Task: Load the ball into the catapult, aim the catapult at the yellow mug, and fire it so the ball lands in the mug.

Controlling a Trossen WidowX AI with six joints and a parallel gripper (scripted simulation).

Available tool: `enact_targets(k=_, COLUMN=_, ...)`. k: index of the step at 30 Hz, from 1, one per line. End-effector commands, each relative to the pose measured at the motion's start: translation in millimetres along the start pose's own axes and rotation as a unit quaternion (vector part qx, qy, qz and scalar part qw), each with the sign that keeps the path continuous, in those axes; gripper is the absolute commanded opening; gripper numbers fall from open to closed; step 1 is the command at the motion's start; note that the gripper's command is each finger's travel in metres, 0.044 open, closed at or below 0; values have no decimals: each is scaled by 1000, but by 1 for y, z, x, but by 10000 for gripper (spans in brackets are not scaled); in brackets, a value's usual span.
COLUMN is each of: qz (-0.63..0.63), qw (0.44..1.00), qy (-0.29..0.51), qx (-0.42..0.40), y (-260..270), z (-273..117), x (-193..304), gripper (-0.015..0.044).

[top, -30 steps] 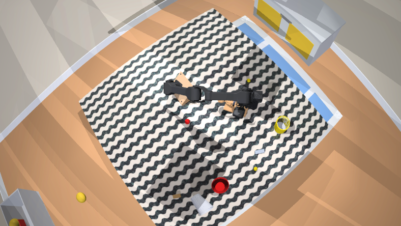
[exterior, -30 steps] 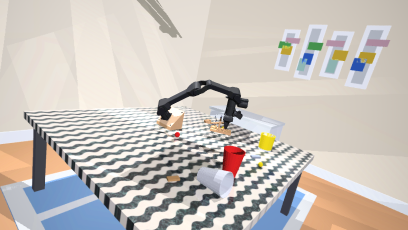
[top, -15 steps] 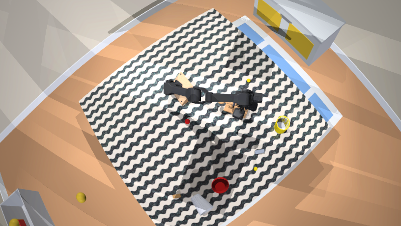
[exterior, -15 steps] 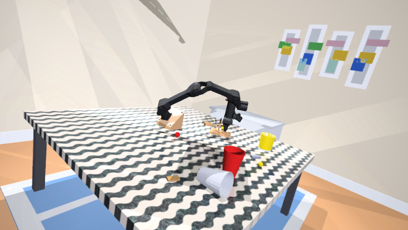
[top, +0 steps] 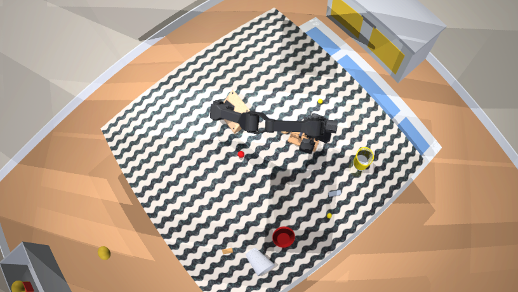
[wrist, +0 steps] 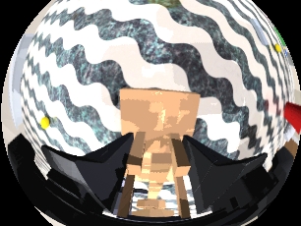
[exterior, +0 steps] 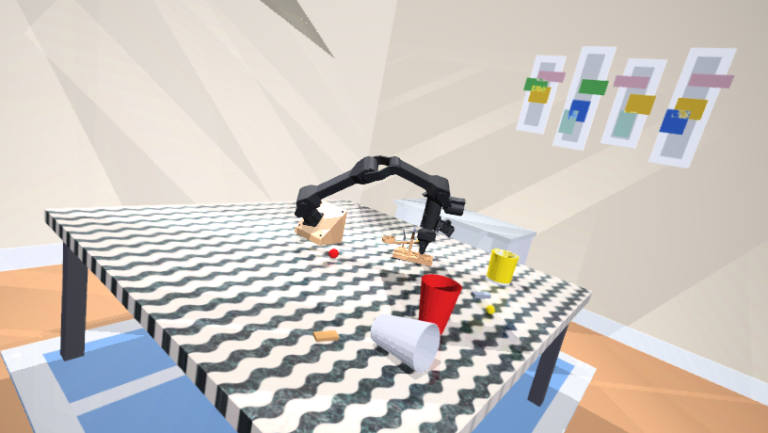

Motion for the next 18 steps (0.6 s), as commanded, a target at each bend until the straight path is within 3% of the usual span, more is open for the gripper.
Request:
enact_targets(k=1, qz=0, qw=1000, qy=-1, qx=0, y=0, z=-1, x=0, gripper=0)
enact_targets(k=5, qz=0, qw=1000, qy=-1, qx=0, y=0, z=-1, x=0, gripper=0)
enact_targets(k=18, qz=0, qw=1000, qy=-1, qx=0, y=0, z=-1, x=0, gripper=341)
Point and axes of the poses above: the point midway between the two fingers, 35 mm back from their tips, its own z axis out along the fingers, its own y axis across the jaws, x = y × z, the point moved 4 cm from there along -z, back along the fingers, and after that the axes turned 14 degrees about -z, right-handed, at the moved point
